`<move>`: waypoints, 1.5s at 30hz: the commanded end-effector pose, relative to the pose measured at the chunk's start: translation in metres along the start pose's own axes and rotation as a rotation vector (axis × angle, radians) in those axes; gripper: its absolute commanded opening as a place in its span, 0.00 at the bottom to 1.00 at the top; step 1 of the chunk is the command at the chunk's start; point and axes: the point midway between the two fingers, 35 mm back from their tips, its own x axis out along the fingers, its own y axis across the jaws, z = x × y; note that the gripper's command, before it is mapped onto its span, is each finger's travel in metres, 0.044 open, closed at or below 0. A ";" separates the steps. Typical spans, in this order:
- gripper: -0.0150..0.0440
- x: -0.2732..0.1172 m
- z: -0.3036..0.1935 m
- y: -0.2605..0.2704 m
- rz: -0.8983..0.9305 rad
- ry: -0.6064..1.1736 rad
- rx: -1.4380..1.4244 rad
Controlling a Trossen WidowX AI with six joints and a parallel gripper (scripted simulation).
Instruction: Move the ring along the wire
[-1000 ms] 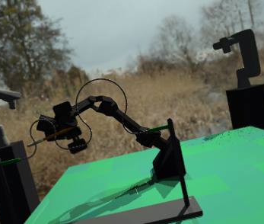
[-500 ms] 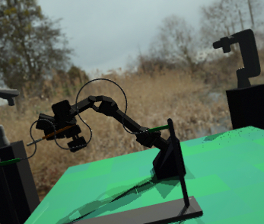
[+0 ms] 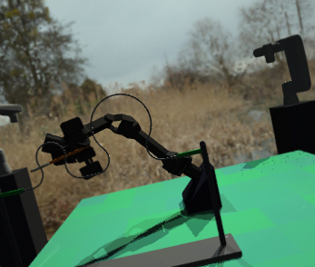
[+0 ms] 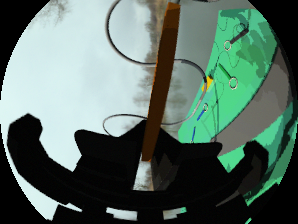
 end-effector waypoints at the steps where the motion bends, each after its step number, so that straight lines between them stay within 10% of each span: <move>1: 0.00 -0.001 0.001 0.005 -0.001 -0.003 -0.019; 45: 0.00 -0.002 0.003 -0.005 -0.114 -0.001 -0.195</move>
